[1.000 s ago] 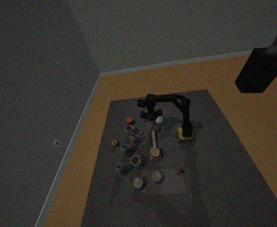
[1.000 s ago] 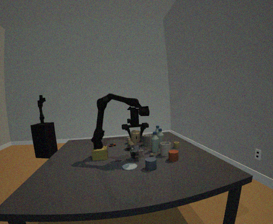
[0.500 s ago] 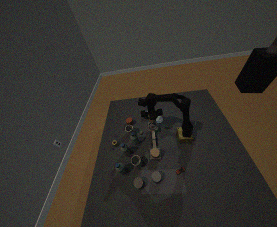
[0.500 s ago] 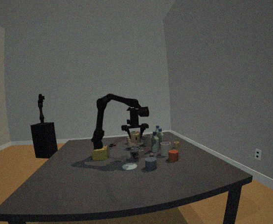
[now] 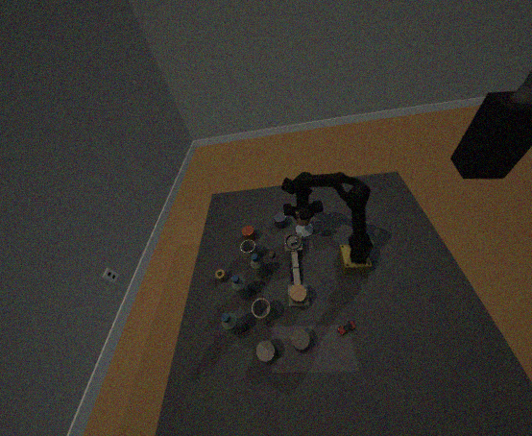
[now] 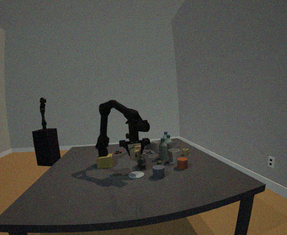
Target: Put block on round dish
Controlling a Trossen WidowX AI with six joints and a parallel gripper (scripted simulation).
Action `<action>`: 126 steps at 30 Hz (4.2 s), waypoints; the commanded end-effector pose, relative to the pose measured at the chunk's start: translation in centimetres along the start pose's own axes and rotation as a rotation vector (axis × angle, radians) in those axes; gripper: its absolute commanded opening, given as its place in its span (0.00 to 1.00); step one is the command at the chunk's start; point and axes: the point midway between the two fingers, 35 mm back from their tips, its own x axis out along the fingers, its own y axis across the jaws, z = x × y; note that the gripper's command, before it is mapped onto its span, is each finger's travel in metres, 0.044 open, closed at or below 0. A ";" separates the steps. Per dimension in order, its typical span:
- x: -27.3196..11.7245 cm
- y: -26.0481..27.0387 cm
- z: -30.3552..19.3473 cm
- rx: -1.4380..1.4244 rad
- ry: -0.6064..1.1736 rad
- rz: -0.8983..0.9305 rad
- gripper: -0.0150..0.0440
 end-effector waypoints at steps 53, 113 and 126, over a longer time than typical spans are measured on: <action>10.2 10.8 -6.2 -0.002 0.006 0.013 0.57; 1.8 1.0 -0.4 1.223 0.022 -0.034 0.69; 1.2 -1.4 2.2 1.664 0.005 -0.032 0.69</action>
